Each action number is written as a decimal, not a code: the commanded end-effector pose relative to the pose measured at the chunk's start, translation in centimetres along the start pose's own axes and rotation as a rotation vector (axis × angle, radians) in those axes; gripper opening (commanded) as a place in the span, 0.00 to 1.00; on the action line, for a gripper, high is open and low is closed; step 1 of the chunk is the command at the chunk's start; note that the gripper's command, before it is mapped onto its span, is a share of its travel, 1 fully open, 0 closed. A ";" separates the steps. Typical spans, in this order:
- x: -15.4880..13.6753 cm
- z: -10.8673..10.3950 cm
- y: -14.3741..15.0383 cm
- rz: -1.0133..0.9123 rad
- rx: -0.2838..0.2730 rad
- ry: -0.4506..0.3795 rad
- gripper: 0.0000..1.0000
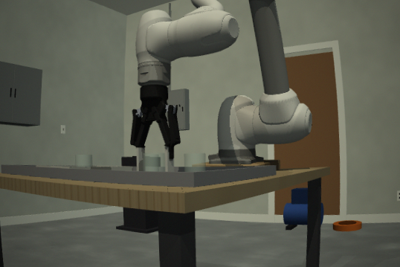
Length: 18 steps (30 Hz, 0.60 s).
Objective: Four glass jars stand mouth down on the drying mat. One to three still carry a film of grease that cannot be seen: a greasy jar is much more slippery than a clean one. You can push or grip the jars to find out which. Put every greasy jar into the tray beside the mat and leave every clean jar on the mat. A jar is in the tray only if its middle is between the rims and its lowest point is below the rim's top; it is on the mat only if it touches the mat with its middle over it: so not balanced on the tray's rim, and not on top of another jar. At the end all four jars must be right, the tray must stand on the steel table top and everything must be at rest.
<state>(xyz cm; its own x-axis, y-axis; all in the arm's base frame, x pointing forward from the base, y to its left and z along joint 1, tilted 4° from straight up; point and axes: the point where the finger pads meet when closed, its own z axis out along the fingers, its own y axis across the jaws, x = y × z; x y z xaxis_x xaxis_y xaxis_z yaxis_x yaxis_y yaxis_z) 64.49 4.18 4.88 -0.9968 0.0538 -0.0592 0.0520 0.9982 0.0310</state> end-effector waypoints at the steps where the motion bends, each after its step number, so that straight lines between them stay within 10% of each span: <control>1: 0.0 0.0 0.0 0.000 0.000 0.000 0.60; 18: 0.0 0.0 0.0 0.000 0.000 0.000 0.57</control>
<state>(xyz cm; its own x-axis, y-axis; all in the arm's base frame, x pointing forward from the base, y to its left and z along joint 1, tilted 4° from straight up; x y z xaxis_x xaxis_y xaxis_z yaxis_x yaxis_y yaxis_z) 64.49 4.18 4.88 -0.9968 0.0538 -0.0592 0.0520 0.9982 0.0310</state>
